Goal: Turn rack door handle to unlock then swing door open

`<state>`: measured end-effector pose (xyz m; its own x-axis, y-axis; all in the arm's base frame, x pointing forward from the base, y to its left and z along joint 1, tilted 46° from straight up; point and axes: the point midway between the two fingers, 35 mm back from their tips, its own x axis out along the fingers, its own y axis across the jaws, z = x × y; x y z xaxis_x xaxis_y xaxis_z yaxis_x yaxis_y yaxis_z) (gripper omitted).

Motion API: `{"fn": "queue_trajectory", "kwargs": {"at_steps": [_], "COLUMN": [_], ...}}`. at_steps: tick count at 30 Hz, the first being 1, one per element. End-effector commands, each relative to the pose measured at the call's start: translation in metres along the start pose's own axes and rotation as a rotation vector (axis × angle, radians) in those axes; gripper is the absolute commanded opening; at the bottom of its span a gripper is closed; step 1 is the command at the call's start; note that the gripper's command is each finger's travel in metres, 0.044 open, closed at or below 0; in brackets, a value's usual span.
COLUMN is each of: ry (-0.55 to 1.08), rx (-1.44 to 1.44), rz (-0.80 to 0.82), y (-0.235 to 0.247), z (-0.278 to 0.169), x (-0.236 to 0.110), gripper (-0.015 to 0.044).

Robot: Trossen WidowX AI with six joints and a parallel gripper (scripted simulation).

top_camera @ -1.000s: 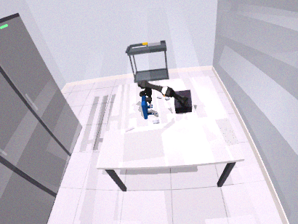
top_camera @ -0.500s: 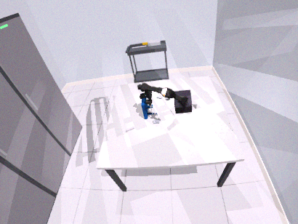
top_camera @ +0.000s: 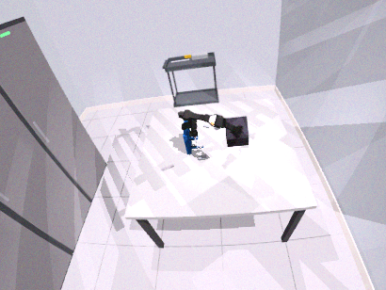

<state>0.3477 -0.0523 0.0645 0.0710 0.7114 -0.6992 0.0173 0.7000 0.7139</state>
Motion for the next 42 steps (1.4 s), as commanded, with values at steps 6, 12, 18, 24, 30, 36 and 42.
{"fn": "queue_trajectory", "kwargs": {"at_steps": [6, 12, 18, 24, 30, 36, 42], "ry": [0.004, 0.004, 0.004, 0.004, 0.004, 0.003, 0.003], "rx": [0.006, 0.006, -0.215, -0.510, -0.806, -1.101, -1.397], "rz": [0.002, 0.002, 0.002, 0.003, 0.003, 0.004, 0.005], "y": [0.0001, 0.0001, 0.0000, 0.0000, 0.0000, 0.0000, 0.0000], "z": [-0.0014, -0.0014, -0.0014, -0.0014, -0.0014, -0.0014, -0.0014], "x": [0.0017, 0.0017, 0.0017, 0.0018, 0.0018, 0.0018, 0.0018], "gripper": [0.0049, 0.0028, 0.0028, 0.0028, 0.0028, 0.0028, 0.0028]}}
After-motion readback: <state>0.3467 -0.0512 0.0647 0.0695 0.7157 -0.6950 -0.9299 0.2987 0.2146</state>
